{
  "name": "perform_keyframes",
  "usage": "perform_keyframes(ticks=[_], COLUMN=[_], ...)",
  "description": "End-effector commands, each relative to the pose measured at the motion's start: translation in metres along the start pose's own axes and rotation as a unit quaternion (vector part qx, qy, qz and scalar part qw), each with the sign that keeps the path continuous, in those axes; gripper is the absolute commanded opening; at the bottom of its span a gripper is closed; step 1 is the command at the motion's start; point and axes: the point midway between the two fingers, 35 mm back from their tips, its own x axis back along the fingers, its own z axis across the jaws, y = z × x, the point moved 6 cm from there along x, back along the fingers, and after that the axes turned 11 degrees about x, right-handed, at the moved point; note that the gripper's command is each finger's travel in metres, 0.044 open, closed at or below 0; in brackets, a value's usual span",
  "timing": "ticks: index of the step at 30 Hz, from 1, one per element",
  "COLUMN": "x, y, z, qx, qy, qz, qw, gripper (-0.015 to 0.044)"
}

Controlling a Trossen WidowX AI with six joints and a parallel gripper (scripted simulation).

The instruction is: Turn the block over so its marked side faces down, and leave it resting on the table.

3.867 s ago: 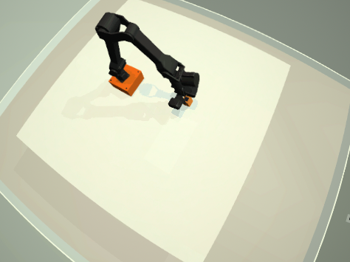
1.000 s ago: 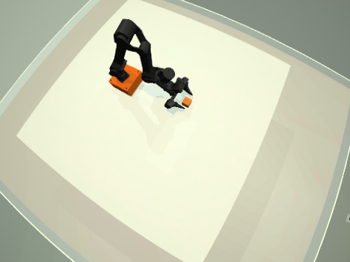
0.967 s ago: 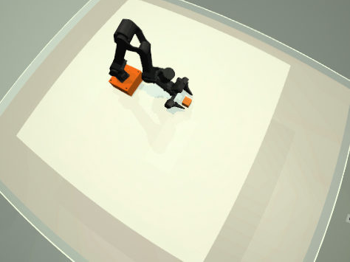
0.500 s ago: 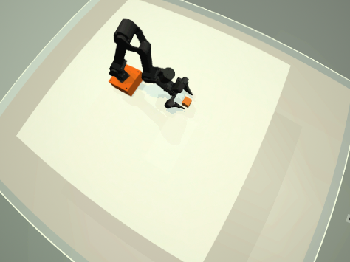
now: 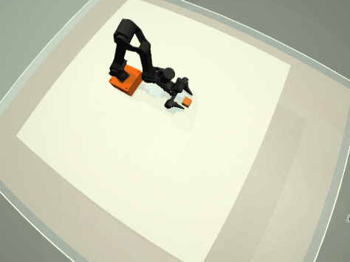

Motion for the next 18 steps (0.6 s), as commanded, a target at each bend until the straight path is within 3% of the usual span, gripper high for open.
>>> perform_keyframes(ticks=[1, 6, 12, 18], x=[-0.004, -0.004, 0.025, 0.042], y=[0.006, 0.033, 0.068, 0.081], z=[0.000, -0.002, -0.011, -0.016], qx=[0.004, 0.006, 0.001, 0.001], qy=[0.004, 0.023, 0.041, 0.047], qz=[0.025, 0.115, 0.214, 0.251], qw=[1.000, 0.993, 0.976, 0.967], gripper=[0.0440, 0.0440, 0.0440, 0.0440])
